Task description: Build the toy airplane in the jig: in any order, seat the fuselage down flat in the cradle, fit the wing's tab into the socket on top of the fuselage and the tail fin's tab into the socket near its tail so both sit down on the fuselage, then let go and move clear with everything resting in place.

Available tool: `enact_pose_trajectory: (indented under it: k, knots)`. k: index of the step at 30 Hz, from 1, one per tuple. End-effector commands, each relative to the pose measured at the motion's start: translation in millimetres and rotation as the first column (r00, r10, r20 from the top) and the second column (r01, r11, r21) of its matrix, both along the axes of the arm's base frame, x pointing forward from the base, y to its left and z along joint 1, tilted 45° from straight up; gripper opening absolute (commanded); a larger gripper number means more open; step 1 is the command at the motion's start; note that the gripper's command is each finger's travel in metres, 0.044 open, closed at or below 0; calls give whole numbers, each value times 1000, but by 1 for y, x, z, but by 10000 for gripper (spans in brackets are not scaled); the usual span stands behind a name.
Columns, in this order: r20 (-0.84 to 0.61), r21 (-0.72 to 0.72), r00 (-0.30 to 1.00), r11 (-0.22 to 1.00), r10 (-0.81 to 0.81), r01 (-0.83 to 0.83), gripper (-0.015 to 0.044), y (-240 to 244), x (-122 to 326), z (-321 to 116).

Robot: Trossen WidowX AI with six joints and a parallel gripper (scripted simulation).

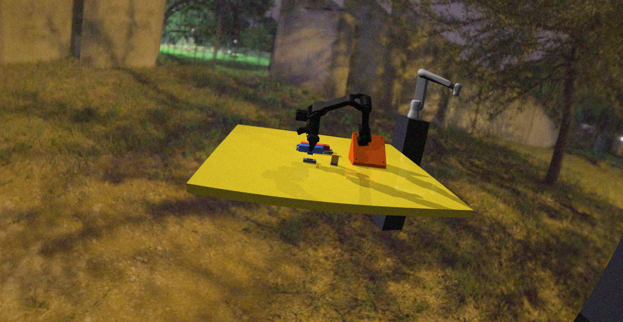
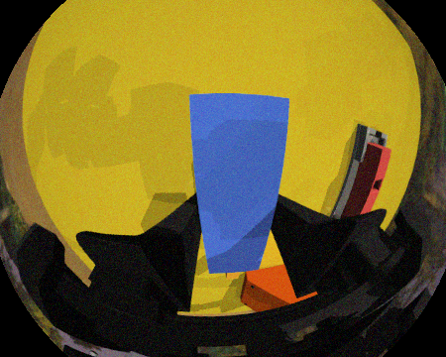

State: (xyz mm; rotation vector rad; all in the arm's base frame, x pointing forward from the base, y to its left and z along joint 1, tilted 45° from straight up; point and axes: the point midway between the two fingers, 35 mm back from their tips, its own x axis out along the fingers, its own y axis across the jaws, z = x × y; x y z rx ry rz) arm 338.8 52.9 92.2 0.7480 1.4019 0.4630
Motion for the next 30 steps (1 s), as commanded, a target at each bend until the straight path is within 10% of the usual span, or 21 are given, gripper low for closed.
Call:
enact_pose_trajectory:
  k: [1,30]
  knots:
    - [8,-6,1000,1000,-6,6,0,-12,0,11]
    - [-37,7,997,998,-66,66,0,-64,-15,51]
